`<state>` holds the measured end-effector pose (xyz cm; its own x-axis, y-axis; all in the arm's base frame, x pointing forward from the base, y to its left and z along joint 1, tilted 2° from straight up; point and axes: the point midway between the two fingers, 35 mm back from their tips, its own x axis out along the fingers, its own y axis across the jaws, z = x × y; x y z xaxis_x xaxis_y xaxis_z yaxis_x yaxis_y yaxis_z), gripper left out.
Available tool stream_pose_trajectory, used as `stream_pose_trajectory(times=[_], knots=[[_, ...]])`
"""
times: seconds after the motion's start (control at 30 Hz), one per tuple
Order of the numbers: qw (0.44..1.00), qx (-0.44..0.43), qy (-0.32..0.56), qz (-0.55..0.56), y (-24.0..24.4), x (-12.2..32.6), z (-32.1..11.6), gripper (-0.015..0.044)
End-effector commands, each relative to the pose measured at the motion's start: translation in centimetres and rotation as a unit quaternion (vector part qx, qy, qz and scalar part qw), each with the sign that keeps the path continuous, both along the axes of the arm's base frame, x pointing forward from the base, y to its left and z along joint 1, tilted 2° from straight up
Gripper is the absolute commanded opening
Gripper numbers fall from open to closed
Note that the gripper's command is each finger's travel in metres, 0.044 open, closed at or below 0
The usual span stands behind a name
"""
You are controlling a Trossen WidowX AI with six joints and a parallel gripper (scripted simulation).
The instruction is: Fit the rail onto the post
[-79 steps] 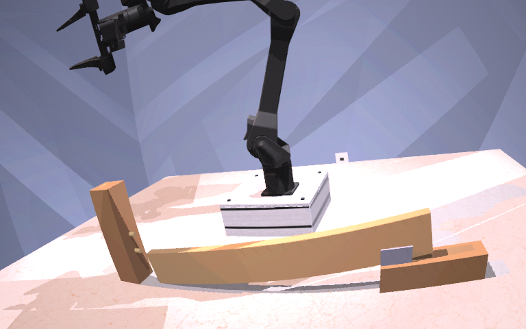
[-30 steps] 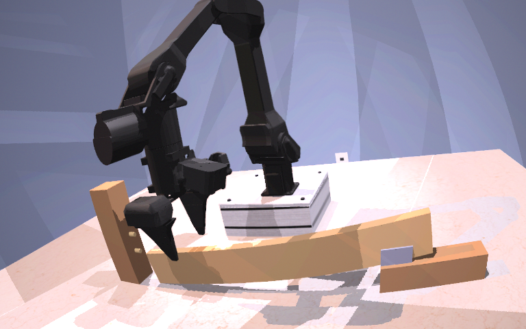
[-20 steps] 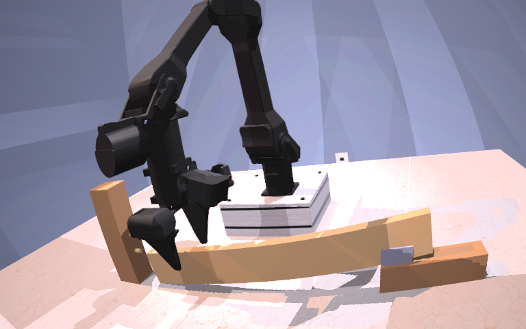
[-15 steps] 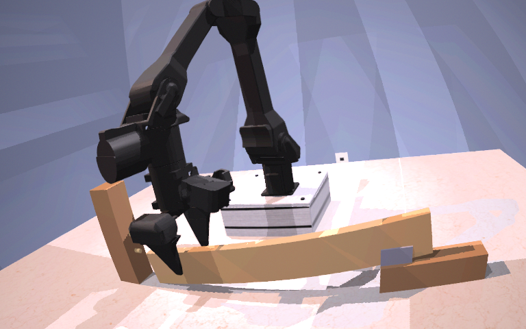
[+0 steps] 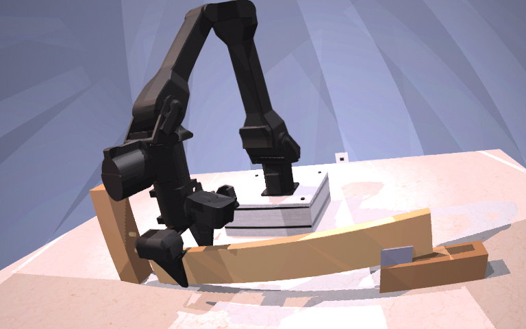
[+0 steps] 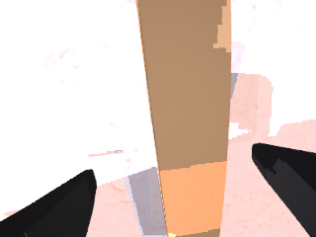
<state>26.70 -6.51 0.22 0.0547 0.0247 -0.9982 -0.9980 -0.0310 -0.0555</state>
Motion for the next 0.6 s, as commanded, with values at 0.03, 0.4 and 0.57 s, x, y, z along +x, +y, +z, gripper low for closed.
stream_pose_trajectory(times=[0.03,0.4,0.57], knots=[[1.0,-0.002,0.001,-0.003,-0.01,-0.07,-0.7,0.044],[1.0,-0.002,0.001,-0.003,-0.01,-0.08,-0.72,0.0177],[1.0,-0.002,0.001,-0.003,-0.01,-0.08,-0.72,0.0066]])
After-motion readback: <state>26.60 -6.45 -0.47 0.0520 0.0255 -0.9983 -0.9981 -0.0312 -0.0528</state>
